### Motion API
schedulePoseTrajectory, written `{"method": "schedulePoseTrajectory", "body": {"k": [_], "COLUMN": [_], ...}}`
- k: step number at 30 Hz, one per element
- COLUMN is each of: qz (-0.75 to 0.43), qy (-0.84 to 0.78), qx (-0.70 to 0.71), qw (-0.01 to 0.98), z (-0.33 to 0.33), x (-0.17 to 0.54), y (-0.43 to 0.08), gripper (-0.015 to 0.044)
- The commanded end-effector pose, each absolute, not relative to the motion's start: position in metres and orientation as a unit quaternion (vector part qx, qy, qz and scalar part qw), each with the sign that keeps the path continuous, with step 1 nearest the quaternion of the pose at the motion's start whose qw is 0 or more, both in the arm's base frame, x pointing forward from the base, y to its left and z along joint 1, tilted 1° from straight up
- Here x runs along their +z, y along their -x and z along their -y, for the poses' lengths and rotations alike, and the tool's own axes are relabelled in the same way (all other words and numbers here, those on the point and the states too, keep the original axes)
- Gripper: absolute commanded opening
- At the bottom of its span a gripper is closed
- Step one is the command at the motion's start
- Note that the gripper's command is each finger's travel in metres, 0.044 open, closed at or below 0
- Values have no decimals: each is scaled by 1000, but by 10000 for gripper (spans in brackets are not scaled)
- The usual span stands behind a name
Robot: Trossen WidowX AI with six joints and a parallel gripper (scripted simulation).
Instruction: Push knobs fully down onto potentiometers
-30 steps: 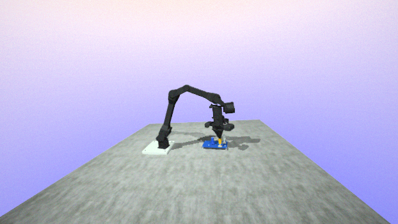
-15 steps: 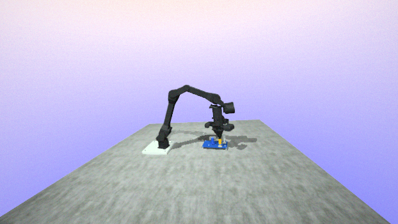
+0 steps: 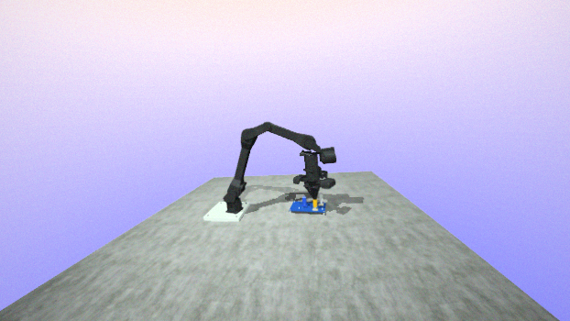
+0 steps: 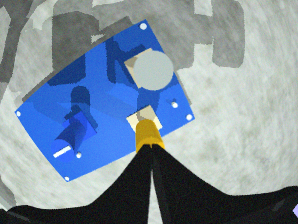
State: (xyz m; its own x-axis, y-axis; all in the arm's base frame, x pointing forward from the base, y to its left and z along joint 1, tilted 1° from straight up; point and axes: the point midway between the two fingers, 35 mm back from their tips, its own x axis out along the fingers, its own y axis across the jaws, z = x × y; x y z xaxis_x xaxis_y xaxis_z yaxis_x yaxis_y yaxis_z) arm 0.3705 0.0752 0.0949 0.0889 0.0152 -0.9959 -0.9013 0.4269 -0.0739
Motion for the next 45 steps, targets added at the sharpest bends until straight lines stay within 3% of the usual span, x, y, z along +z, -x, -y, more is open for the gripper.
{"method": "schedulePoseTrajectory", "body": {"k": [1, 45], "qz": [-577, -577], "qy": [389, 389], "qx": [371, 371], "qw": [615, 615], "z": [-76, -76], "x": [69, 65], "y": [-375, -375], "gripper": [0, 0]}}
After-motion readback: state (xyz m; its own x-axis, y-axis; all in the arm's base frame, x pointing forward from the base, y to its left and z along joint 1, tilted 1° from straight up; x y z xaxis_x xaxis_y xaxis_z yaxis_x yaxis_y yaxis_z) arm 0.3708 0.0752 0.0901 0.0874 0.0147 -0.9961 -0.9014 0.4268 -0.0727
